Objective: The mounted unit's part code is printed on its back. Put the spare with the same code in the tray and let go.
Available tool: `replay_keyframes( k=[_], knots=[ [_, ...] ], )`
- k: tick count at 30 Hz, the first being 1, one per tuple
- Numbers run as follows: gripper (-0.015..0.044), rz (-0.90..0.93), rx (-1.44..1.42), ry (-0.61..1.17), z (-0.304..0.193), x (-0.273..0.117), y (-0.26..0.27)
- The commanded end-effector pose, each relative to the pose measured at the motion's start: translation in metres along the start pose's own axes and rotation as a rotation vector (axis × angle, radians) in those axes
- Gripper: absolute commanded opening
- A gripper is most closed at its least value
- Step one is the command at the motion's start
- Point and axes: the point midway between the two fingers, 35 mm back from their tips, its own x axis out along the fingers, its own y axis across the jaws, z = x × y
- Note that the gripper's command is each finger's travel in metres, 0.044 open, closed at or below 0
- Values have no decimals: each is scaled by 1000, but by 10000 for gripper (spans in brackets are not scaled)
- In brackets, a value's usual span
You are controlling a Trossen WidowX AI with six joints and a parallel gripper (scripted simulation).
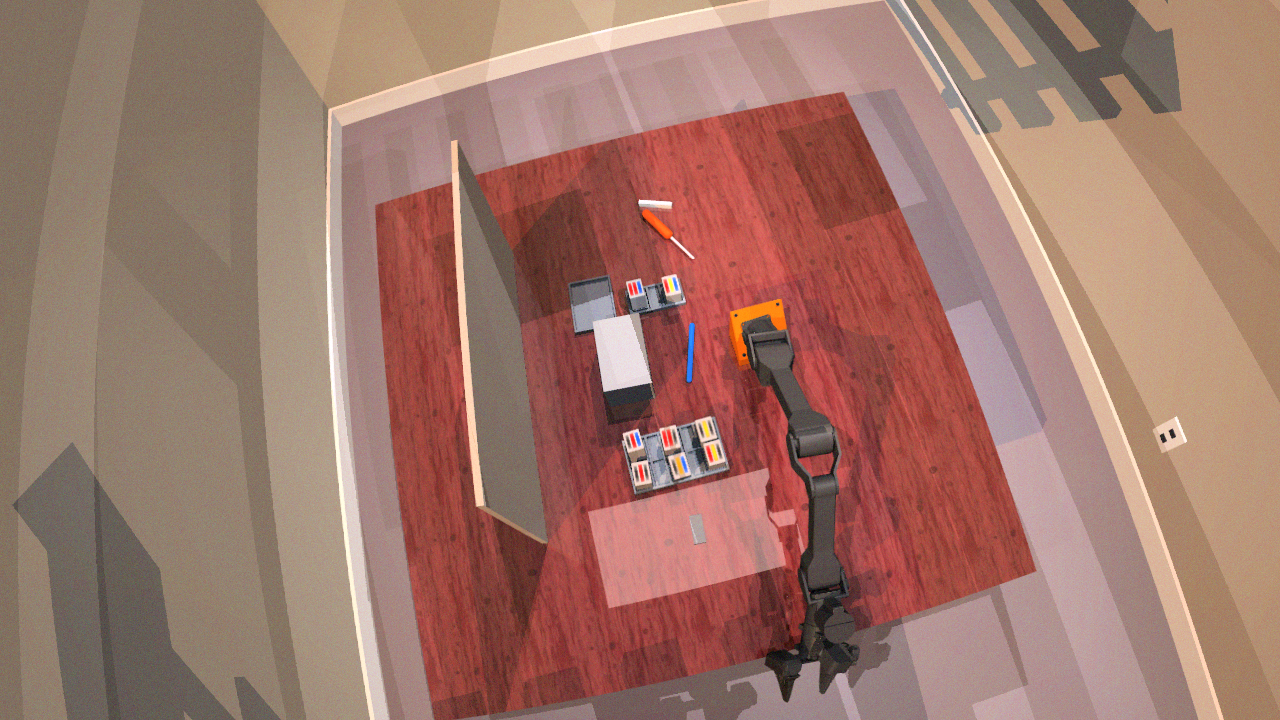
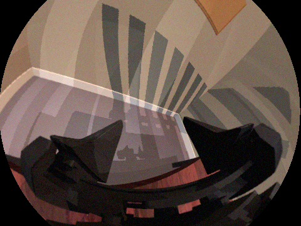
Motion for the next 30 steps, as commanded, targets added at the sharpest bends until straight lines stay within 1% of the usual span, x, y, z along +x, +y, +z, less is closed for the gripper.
replay_keyframes(
  k=[1, 8, 15, 22, 30],
  knots=[
    [440, -35, 22, 81, -33, 6, -32],
    [440, -94, -3, 258, -108, 7, -104],
    [440, -157, 7, 457, -181, -14, -178],
    [440, -211, 59, 658, -246, -53, -238],
    [440, -262, 216, 945, -324, -127, -291]
  ],
)
